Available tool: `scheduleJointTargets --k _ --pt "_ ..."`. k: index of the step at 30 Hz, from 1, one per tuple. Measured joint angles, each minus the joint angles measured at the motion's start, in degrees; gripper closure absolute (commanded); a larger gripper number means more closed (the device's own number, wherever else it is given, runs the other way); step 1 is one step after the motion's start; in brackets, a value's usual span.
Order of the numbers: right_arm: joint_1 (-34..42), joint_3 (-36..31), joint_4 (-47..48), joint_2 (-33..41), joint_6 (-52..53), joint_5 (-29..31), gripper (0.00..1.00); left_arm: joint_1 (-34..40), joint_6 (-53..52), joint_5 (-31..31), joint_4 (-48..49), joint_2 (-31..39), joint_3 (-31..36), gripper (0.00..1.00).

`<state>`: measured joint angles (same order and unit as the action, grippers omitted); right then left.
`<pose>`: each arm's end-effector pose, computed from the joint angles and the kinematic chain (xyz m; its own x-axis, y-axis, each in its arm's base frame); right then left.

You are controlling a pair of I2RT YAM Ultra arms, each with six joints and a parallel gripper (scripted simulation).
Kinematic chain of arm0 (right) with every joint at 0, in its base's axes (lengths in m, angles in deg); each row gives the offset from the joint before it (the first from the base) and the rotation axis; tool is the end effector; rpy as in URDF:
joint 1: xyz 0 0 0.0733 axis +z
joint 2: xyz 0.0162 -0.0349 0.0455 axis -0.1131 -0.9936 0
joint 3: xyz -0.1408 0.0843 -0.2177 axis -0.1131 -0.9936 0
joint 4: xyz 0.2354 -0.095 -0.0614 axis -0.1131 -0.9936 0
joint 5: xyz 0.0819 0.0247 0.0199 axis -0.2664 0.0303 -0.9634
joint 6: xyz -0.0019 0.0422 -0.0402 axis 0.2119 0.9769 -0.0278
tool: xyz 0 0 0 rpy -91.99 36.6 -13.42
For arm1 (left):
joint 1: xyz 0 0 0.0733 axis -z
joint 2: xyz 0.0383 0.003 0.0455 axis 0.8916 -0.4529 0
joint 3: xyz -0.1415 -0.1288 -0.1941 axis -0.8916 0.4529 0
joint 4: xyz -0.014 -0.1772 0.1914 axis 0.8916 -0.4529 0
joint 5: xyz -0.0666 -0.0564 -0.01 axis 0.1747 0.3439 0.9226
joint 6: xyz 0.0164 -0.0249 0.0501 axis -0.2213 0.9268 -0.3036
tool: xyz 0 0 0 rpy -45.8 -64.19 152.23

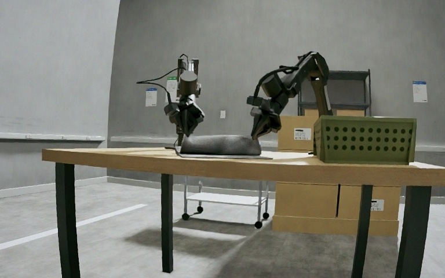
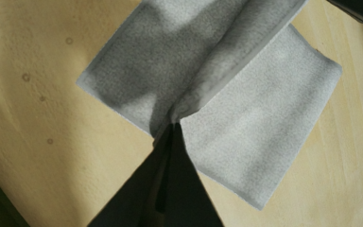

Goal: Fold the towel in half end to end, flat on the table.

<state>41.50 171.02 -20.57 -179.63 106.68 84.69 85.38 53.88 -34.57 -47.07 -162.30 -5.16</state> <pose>0.3931 0.2760 0.1609 -0.8030 0.1862 -0.5661 -0.0945 0.8981 0.4294 0.4007 -0.1660 0.1635 -0.7785 -0.0547 -0.6253 0.1576 0.9472 -0.2791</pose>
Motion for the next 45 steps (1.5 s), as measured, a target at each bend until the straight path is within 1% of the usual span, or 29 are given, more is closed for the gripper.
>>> scheduleJointTargets --k 4,11,14,24,28,31,34,35,38,39,42,43,45 --pt "0.0 2.84 -0.28 -2.05 0.13 0.11 1.0 -1.29 -0.61 0.46 -0.9 -1.68 -1.57 1.0" --pt "-0.07 8.72 -0.81 -6.67 0.96 0.63 1.0 -3.37 -2.4 1.73 -2.27 -5.29 -6.99 1.0" --pt "-0.04 9.57 -1.44 -7.28 1.16 0.79 1.0 -3.69 -2.97 1.95 -3.08 -5.81 -7.52 1.0" --pt "-0.15 16.22 -2.73 -12.85 0.98 1.05 1.0 -4.81 -3.93 1.88 -5.09 -10.75 -12.33 1.0" --pt "-0.13 18.6 -3.37 -14.71 0.9 0.5 1.0 -5.09 -3.93 1.46 -5.9 -11.61 -13.53 1.0" --pt "-0.15 19.04 -3.74 -14.99 0.83 0.42 1.0 -5.16 -3.89 1.16 -6.16 -11.8 -13.86 1.0" --pt "-0.15 24.52 -5.01 -17.99 0.57 0.33 1.0 -5.79 -4.0 1.36 -7.1 -13.4 -16.63 1.0" --pt "-0.17 25.99 -5.11 -18.91 0.48 0.33 0.96 -6.23 -4.02 1.36 -7.15 -13.9 -17.29 0.81" --pt "-0.17 28.81 -6.23 -20.85 0.68 0.42 0.96 -7.82 -4.5 1.73 -8.11 -15.74 -19.85 0.81" --pt "-0.17 28.89 -6.58 -20.98 0.68 0.42 0.7 -8.33 -4.61 1.73 -8.35 -16.2 -20.35 0.3" --pt "-0.04 29.42 -7.52 -21.44 1.01 0.87 0.7 -9.6 -5.2 1.97 -9.77 -17.88 -22.67 0.3" --pt "0.04 29.46 -7.78 -21.44 1.07 0.96 0.4 -9.86 -5.31 1.97 -10.01 -18.16 -23.02 0.22" --pt "0.28 29.73 -8.15 -21.42 1.16 1.25 0.4 -10.19 -5.77 2.38 -11.28 -18.86 -24.63 0.22"
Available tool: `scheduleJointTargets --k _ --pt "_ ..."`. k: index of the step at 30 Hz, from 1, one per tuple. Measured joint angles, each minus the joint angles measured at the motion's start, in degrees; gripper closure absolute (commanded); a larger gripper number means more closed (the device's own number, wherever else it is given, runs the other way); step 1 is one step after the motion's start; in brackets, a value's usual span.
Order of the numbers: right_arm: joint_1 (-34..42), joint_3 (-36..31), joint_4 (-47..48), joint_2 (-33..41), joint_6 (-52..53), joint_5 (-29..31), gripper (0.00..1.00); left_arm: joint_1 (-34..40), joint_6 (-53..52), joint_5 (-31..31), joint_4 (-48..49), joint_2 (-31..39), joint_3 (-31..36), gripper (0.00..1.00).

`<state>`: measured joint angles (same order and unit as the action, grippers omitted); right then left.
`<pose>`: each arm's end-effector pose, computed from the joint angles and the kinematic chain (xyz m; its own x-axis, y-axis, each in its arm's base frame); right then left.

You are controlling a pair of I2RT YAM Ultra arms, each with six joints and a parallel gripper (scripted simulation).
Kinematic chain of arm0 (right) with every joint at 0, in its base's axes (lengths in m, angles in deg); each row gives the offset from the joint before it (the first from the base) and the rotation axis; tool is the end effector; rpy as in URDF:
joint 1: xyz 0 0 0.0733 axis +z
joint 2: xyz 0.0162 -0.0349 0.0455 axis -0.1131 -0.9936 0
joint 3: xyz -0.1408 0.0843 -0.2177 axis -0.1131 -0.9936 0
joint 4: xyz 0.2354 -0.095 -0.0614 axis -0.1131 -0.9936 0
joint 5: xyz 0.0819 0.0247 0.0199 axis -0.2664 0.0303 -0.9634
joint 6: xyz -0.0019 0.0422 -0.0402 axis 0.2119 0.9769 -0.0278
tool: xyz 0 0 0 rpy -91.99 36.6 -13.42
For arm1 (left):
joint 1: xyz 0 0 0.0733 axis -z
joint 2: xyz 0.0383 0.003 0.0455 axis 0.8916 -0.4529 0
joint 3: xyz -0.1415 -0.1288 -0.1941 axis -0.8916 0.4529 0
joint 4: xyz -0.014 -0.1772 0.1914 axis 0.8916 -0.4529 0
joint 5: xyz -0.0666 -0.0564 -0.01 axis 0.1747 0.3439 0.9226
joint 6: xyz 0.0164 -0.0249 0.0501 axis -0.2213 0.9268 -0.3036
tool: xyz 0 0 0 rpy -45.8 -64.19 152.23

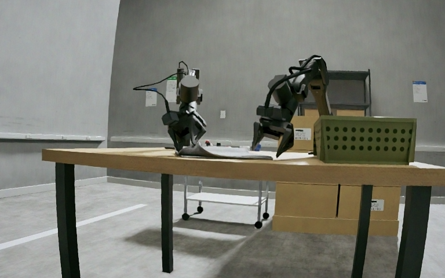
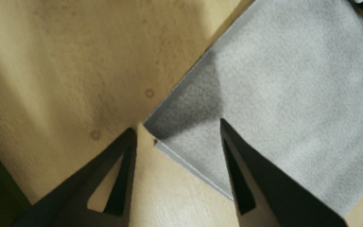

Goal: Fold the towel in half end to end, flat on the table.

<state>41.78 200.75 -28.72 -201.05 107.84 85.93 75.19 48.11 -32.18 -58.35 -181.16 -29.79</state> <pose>0.4588 0.3242 0.1266 -0.7964 0.2067 -0.5684 -0.0736 0.8997 0.4303 0.4949 -0.1096 0.1310 -0.8178 -0.0795 -0.5701 0.0674 0.9704 -0.2320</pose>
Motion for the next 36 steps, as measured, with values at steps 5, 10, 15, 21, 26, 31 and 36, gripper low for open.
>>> scheduleJointTargets --k 5,10,15,21,26,31,36 --pt "0.72 0.66 -0.24 0.02 0.02 0.24 0.17 -0.44 -0.66 0.35 -0.96 -0.76 -2.03 0.22" --pt "0.72 1.03 -0.87 0.0 0.02 0.37 0.16 -0.37 -0.9 0.66 -1.92 -0.81 -2.62 0.22" --pt "0.72 2.69 -3.41 0.07 0.02 0.37 0.16 -0.35 -0.94 0.7 -4.26 -0.35 -3.76 0.22" --pt "0.68 5.25 -6.03 1.01 0.02 0.37 0.16 -0.35 -0.94 0.7 -7.1 1.16 -6.36 0.22" --pt "0.68 7.76 -8.22 1.7 0.44 0.55 0.16 -0.35 -1.07 0.83 -9.51 1.84 -9.38 0.22" --pt "0.68 8.76 -9.27 1.92 0.57 0.63 0.16 -0.35 -1.14 0.85 -10.8 1.88 -10.25 0.22" --pt "0.7 8.76 -10.14 1.9 0.57 0.63 0.16 -0.35 -1.16 0.85 -11.63 1.86 -10.23 0.22"
